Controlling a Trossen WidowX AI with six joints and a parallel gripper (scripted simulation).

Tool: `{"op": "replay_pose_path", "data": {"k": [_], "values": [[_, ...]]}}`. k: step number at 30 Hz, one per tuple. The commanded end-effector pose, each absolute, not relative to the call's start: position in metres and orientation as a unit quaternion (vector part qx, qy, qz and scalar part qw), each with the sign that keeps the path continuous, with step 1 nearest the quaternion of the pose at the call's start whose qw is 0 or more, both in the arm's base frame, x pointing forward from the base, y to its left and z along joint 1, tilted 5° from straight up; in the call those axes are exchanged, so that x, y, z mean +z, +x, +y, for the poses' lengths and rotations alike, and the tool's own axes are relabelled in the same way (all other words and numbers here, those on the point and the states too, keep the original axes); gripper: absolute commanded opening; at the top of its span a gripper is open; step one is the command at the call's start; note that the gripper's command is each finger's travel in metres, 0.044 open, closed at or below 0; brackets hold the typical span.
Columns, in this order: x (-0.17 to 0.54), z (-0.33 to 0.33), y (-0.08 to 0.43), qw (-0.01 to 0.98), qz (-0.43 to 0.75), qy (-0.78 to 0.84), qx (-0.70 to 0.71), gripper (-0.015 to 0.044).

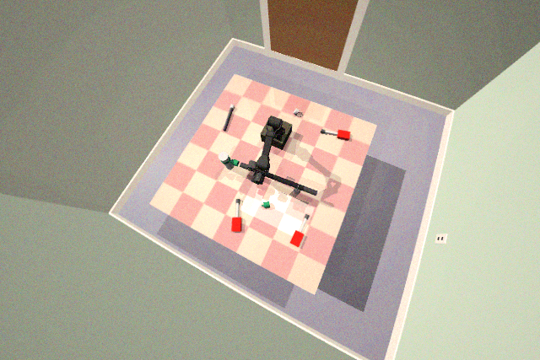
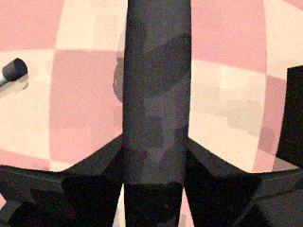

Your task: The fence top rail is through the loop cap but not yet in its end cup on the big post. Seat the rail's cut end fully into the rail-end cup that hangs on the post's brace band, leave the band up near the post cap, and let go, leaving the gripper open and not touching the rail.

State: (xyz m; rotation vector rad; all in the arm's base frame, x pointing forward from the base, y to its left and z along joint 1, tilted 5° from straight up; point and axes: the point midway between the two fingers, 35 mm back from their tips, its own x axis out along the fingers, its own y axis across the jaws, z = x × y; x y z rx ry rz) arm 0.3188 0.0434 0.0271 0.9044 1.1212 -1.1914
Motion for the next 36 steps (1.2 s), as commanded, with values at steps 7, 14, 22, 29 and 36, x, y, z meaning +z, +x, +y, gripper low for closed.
{"op": "replay_pose_path", "data": {"k": [7,14,22,29,36], "values": [[0.0269,0.0435,0.3188,0.594,0.483,0.389,-0.513,0.0000],[0.0284,0.0430,0.3198,0.594,0.483,0.389,-0.513,0.0000],[0.0315,0.0422,0.3219,0.594,0.483,0.389,-0.513,0.0000],[0.0338,0.0416,0.3242,0.594,0.483,0.389,-0.513,0.0000],[0.0360,0.0408,0.3264,0.594,0.482,0.389,-0.513,0.0000]]}}
